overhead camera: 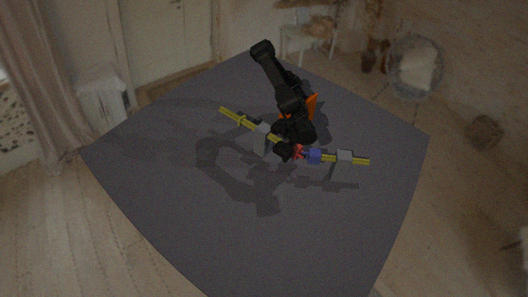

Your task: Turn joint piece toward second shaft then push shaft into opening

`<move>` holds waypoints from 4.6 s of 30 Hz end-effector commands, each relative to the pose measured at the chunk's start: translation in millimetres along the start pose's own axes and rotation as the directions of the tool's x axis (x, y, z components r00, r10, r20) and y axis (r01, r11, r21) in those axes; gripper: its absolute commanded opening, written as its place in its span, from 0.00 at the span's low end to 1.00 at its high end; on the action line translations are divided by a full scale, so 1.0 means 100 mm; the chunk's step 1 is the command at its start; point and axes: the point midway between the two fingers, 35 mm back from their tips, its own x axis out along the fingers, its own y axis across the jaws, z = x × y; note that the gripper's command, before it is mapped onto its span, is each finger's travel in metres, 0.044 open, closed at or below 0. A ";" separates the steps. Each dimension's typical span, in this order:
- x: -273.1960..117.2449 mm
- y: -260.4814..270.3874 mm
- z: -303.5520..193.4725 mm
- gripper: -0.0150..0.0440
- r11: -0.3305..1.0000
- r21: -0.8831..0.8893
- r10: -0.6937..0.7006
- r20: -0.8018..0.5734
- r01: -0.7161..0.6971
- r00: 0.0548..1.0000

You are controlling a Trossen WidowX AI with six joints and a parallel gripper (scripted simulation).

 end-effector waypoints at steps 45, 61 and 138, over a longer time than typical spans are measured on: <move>-1.38 0.04 0.00 1.00 0.312 -0.949 0.010 -0.030 -0.031 1.000; -1.54 0.00 0.06 1.00 0.187 -0.982 0.005 -0.034 -0.035 0.999; -0.90 0.21 2.20 1.00 0.706 -0.684 0.009 -0.252 -0.185 0.968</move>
